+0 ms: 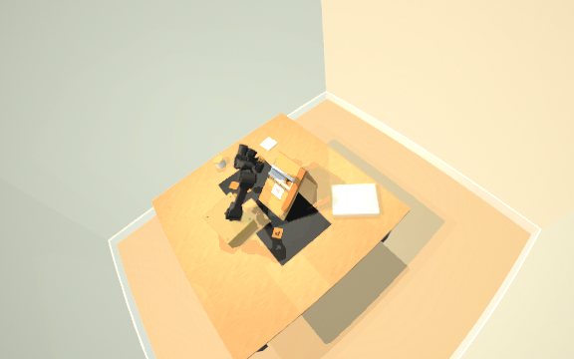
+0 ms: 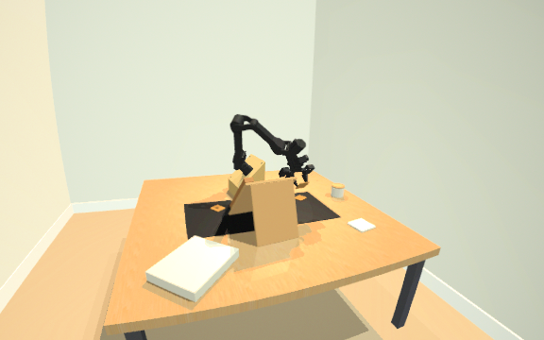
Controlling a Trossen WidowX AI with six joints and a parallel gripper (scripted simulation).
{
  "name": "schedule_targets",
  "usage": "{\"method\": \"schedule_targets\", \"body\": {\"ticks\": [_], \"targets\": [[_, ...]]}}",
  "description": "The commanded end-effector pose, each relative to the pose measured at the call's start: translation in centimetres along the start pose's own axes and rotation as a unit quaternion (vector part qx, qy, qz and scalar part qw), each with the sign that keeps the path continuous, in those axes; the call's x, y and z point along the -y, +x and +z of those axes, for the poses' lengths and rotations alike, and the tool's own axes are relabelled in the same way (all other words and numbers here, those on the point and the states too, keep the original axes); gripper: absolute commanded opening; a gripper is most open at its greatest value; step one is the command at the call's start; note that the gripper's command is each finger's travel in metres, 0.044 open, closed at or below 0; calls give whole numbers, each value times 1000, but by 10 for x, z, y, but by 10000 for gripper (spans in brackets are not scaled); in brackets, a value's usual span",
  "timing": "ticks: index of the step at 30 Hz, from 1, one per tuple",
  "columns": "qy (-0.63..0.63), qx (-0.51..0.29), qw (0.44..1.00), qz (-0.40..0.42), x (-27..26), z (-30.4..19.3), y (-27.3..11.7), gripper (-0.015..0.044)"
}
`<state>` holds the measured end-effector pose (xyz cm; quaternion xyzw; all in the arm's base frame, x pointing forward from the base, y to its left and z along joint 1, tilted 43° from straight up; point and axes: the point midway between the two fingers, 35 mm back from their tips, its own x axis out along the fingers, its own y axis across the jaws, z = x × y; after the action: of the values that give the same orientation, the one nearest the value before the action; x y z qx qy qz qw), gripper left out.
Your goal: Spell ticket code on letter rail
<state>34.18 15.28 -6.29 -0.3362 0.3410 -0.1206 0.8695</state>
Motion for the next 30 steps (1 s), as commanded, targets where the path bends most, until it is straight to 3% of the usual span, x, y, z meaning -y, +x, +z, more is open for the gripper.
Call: {"method": "schedule_targets", "body": {"ticks": [1,30], "targets": [[-3,4,1000,-2,2,1,-2,0],[-3,4,1000,-3,10,1,-2,0]]}}
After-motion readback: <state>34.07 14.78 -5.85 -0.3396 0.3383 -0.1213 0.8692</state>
